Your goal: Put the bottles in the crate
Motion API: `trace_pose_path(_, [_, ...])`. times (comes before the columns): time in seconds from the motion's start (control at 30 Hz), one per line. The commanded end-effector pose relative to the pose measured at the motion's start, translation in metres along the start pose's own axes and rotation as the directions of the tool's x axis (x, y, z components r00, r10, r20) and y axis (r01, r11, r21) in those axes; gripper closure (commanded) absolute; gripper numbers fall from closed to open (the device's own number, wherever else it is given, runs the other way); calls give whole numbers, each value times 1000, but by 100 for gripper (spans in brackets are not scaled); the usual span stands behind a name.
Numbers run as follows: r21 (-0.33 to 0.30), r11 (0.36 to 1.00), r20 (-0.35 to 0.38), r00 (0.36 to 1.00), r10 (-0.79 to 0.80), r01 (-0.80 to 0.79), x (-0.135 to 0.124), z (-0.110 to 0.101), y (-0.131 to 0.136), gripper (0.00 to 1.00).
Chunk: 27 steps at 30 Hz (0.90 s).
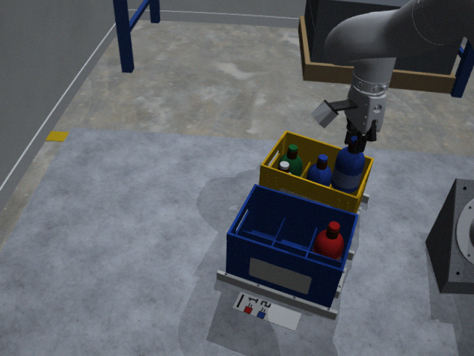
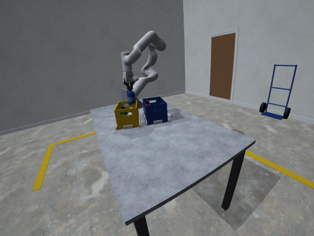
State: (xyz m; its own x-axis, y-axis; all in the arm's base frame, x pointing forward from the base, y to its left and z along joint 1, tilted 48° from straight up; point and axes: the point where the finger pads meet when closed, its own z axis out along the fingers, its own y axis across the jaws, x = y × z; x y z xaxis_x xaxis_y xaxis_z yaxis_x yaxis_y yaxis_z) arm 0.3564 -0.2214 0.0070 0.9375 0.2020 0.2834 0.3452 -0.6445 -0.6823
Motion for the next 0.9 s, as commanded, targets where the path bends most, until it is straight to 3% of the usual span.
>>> trace_pose_path(0.0, [-2, 1000, -1, 1000, -1, 1, 0, -8, 1, 100])
trace_pose_path(0.37, [-2, 1000, -1, 1000, -1, 1, 0, -26, 1, 100])
trace_pose_path(0.87, [-2, 1000, -1, 1000, -1, 1, 4, -30, -1, 100])
